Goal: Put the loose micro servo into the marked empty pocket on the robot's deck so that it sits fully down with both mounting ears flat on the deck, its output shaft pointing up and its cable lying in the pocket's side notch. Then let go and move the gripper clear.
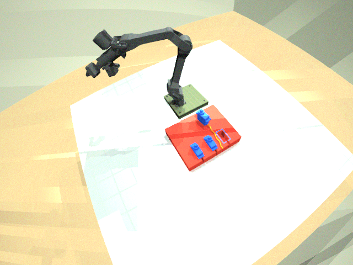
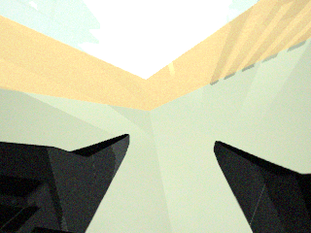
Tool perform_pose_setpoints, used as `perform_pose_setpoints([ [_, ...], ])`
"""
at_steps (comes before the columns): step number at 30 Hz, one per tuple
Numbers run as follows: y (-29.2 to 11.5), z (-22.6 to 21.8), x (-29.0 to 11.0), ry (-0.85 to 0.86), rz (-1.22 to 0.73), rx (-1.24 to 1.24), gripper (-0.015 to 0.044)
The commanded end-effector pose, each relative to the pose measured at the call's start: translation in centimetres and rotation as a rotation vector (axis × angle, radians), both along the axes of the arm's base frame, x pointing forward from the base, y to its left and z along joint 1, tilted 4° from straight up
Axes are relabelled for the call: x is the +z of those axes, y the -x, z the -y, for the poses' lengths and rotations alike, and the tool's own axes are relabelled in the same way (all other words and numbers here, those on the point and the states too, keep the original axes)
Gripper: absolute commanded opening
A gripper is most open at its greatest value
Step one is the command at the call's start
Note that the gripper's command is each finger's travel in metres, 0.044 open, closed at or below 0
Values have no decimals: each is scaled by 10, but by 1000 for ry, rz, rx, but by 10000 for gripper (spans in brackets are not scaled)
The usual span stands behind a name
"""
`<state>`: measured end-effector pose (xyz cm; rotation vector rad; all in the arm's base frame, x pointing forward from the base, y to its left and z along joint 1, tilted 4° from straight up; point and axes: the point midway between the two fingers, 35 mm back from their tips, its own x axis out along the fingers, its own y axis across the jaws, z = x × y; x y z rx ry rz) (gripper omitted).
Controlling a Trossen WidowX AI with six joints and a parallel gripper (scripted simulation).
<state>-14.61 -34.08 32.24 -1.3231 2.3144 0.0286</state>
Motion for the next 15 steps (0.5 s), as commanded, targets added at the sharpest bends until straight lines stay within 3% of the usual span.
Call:
perform_pose_setpoints([
  [1,-1,1,-1,0,5,2,426],
  [7,-39,9,-11,1,121,57,440],
  [15,-119,19,-38,-47,383,140,440],
])
